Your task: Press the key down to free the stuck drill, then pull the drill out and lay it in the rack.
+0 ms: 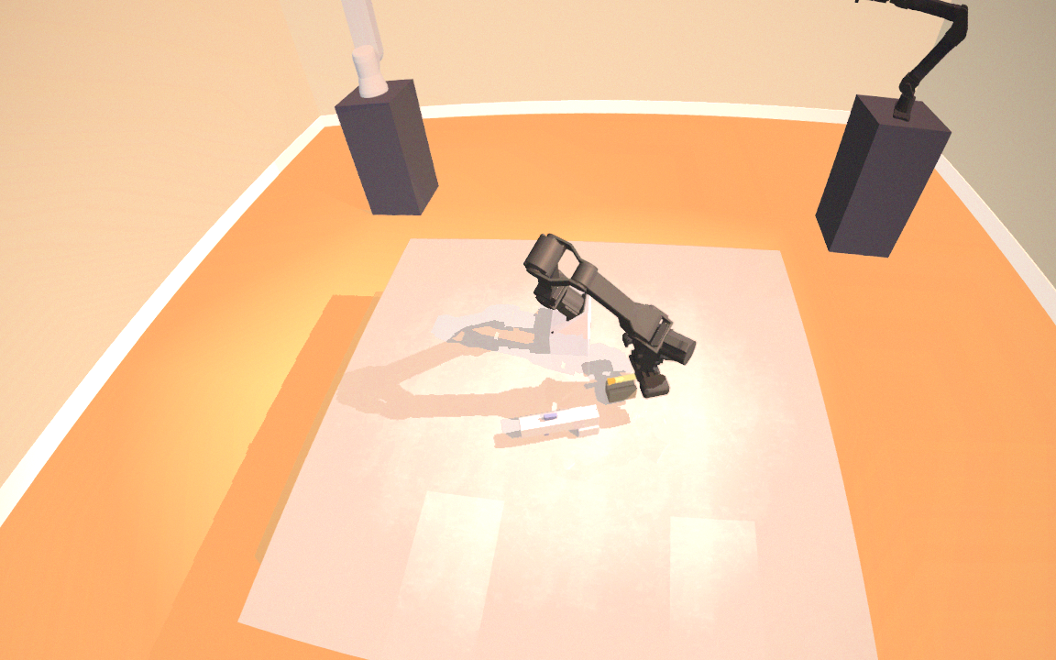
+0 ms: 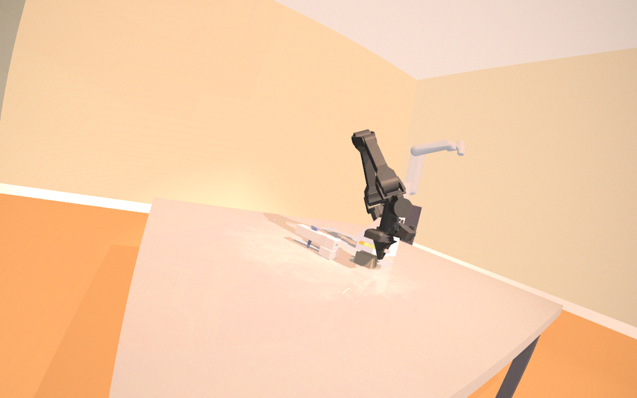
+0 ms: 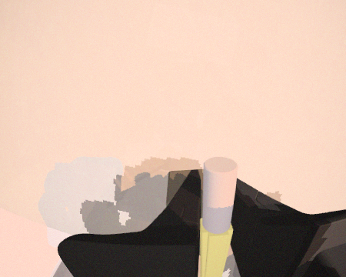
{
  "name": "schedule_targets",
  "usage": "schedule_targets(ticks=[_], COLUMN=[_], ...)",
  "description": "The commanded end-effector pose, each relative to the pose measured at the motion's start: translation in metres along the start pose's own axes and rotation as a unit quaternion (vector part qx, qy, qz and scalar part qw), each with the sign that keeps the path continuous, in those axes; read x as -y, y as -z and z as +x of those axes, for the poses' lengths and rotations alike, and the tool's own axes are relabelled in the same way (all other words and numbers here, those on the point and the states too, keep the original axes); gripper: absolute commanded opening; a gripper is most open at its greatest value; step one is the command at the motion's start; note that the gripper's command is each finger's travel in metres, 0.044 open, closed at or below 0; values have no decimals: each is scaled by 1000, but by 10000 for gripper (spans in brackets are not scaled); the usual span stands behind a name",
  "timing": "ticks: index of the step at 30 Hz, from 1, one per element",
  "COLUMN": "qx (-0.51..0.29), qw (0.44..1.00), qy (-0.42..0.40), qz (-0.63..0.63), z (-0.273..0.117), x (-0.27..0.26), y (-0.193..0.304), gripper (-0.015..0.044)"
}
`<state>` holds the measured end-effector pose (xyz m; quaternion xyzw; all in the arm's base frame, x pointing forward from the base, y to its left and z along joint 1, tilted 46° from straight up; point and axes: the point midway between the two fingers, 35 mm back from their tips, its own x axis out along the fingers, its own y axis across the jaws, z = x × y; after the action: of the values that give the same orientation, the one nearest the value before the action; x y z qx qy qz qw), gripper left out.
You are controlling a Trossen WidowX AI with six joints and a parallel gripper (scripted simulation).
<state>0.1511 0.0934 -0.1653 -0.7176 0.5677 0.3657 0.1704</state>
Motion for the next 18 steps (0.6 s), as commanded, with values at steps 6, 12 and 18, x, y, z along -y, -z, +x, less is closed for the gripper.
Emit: schedule_targets(ticks=[6,12,18], qx=[-6,-6,-6], qw=[1000,1000,1000], qy=[-3,-3,-3], qz=[-5,-5,-5], z=[9,12,18], x=[-8,-6,-4], y=[5,4,3], gripper=[0,0,0])
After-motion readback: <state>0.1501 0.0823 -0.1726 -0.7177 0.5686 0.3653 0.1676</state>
